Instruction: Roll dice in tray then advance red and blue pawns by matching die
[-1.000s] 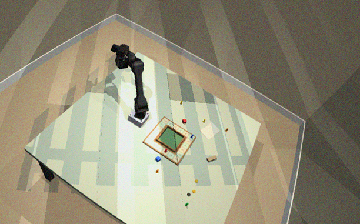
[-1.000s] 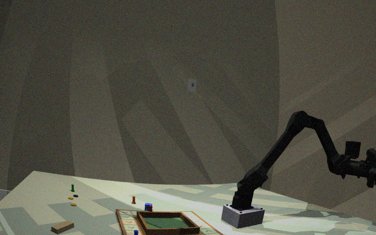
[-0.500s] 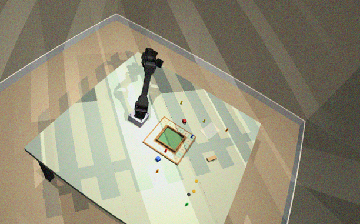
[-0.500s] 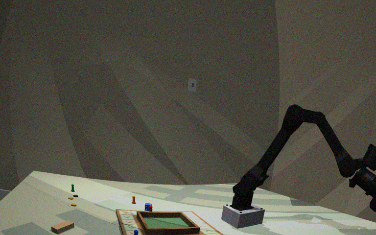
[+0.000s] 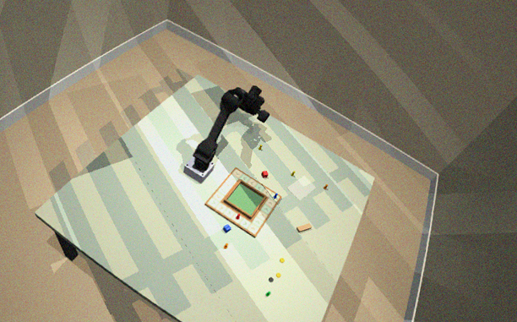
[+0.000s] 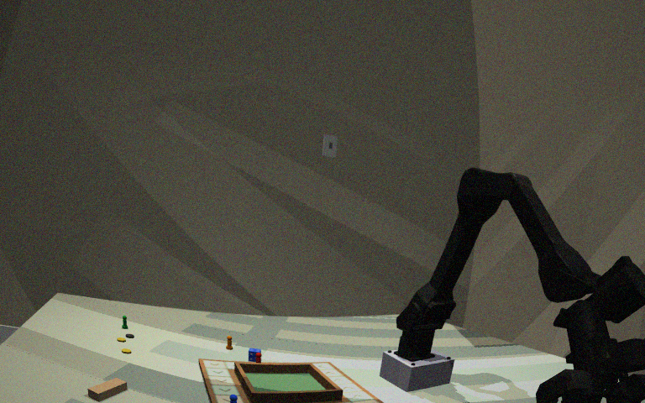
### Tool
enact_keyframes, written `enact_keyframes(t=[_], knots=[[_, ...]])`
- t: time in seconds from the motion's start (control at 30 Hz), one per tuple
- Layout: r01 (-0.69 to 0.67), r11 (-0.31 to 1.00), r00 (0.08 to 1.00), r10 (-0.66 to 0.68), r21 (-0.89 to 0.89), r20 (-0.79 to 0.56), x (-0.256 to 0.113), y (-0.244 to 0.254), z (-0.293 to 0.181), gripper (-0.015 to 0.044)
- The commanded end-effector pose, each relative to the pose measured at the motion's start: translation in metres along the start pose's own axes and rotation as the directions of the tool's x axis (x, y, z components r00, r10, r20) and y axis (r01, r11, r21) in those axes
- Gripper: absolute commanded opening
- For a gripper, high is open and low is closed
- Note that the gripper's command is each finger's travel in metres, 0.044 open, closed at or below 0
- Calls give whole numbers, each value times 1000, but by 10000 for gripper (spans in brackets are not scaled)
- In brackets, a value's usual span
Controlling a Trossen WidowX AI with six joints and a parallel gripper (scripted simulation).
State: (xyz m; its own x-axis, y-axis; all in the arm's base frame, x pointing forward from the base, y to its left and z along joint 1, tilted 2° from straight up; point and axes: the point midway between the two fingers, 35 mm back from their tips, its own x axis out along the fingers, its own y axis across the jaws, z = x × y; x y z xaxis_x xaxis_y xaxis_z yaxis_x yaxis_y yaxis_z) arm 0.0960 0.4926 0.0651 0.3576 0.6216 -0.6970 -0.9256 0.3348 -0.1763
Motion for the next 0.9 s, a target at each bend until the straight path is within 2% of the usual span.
enact_keyframes(t=[0.0, 0.23, 0.5, 0.63, 0.87], knots=[[52, 997, 989, -45, 48, -143, 5, -69, -24, 275], [132, 976, 918, -55, 173, -393, -11, -176, -86, 275], [224, 891, 783, 77, 395, -618, -71, -263, -173, 275], [249, 841, 735, 159, 480, -660, -103, -287, -203, 275], [251, 838, 732, 163, 484, -661, -106, -289, -209, 275]])
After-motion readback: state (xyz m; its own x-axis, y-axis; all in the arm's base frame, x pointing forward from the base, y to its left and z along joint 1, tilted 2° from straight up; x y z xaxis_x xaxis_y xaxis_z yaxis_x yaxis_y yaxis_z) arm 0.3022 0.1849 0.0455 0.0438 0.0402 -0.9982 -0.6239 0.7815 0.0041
